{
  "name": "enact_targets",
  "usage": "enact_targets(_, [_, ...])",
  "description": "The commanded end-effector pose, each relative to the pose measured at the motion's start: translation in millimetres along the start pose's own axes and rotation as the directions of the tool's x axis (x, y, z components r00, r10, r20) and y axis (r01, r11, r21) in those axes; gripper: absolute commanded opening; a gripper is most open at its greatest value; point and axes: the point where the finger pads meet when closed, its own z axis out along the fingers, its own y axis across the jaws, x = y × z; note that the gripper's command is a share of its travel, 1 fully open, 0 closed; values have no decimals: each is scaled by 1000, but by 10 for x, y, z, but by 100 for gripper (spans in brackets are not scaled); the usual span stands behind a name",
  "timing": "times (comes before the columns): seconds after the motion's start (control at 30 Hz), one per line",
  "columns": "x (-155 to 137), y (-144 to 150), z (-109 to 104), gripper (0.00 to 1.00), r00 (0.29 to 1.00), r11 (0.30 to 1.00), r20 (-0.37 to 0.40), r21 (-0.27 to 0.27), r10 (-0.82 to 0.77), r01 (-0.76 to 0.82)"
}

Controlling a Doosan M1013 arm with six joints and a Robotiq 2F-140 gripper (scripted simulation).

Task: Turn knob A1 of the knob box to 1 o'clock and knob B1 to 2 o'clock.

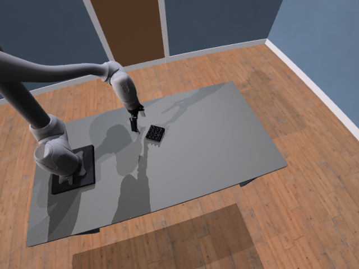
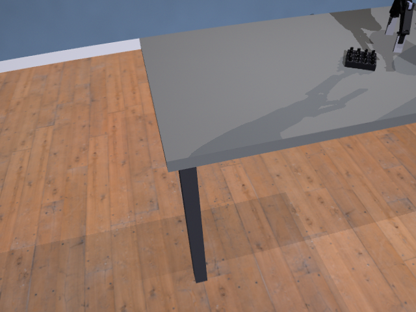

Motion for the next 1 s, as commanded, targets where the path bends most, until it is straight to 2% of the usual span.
enact_targets(0.0, [0, 0, -1, 100, 1000, 1000, 0, 0, 0, 0])
enact_targets(0.63, [8, -2, -2, 100, 1000, 1000, 0, 0, 18, -18])
enact_targets(0.83, [83, -22, -15, 100, 983, 983, 0, 0, 182, -182])
enact_targets(0.97, [170, -44, -31, 100, 930, 930, 0, 0, 367, -367])
